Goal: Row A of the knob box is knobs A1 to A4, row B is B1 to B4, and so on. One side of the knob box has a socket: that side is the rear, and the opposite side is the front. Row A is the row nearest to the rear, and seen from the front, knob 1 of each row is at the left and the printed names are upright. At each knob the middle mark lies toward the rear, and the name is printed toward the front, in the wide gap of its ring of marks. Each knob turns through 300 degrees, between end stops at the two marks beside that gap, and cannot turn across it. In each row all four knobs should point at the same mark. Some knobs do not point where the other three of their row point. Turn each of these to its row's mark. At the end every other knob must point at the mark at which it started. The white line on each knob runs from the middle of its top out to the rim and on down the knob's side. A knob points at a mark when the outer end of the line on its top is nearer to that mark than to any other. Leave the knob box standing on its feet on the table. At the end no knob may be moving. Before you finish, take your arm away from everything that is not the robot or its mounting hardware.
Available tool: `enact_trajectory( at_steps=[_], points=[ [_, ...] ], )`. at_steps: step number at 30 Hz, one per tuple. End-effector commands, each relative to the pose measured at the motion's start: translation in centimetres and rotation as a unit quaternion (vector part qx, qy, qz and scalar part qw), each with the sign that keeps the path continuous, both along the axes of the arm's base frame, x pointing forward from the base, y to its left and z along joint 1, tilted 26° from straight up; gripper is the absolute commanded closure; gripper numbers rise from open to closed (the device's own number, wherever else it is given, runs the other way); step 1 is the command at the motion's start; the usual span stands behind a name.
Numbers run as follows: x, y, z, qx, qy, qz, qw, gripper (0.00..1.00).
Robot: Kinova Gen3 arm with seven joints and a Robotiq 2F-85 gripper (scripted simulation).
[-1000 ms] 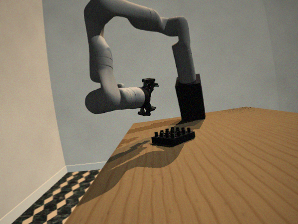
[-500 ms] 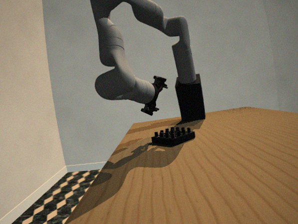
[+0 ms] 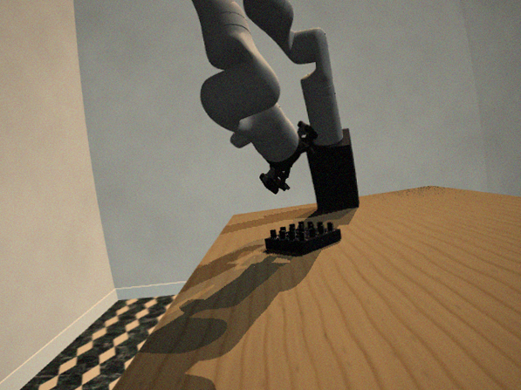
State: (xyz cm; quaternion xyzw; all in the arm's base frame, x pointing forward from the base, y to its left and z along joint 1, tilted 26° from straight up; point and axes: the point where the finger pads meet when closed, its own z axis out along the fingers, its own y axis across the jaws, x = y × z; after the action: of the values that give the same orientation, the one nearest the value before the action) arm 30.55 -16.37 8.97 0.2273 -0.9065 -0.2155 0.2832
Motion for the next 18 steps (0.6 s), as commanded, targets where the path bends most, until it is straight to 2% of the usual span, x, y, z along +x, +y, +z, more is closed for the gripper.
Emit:
enact_trajectory(
  at_steps=[1, 5, 6, 12, 13, 18],
  points=[
    [0.4, 0.3, 0.3, -0.006, -0.005, 0.003, 1.0, 0.0],
    [0.4, 0.3, 0.3, -0.006, -0.005, 0.003, 1.0, 0.0],
    [0.9, 0.7, 0.5, -0.021, -0.012, -0.002, 1.0, 0.0],
    [0.9, 0.7, 0.5, -0.021, -0.012, -0.002, 1.0, 0.0],
    [1.5, 1.1, 0.7, -0.035, -0.019, -0.007, 0.999, 0.0],
    [1.5, 1.1, 0.7, -0.035, -0.019, -0.007, 0.999, 0.0]
  ],
)
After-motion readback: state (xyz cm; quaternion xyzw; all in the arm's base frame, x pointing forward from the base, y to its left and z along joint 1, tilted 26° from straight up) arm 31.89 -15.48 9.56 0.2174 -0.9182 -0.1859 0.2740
